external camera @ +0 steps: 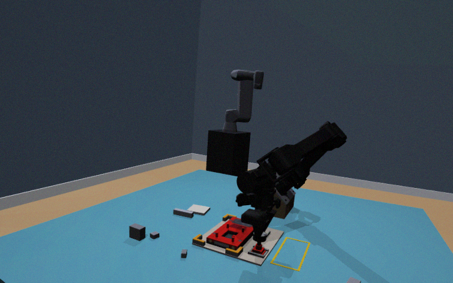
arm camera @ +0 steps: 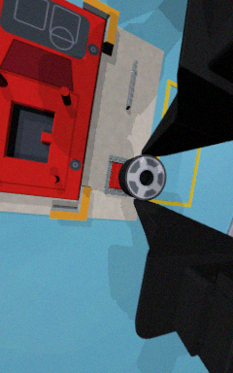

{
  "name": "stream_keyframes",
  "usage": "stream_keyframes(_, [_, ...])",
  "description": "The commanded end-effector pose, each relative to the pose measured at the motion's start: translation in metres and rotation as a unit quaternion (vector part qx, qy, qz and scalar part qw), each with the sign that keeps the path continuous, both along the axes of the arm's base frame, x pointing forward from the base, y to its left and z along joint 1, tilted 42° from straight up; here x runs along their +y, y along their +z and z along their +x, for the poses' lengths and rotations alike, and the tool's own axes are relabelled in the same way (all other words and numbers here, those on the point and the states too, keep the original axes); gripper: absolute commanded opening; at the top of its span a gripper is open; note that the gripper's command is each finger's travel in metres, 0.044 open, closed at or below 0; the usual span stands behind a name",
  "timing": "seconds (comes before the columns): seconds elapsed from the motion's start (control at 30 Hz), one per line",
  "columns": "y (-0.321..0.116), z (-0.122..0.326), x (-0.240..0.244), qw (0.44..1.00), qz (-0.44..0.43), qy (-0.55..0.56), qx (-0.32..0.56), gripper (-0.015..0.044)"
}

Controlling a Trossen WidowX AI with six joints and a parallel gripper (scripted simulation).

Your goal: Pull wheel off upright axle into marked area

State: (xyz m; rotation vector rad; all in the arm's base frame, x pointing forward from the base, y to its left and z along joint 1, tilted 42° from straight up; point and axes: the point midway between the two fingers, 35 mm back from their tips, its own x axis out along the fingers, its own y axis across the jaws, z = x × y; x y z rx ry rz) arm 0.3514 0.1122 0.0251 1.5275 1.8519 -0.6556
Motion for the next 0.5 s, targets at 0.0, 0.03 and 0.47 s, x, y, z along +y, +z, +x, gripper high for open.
stream_keyframes(0.0, [0.0028, 0.001, -0.0019, 1.0, 0.0, 0.0, -0.003, 0.0])
stream_keyframes(0.03, [0.0031, 0.0011, -0.0021, 1.0, 0.0, 0.0, -0.003, 0.0])
stream_keyframes(0.47, [0.0062, 0.0015, -0.005, 1.0, 0.0, 0.0, -0.002, 0.0])
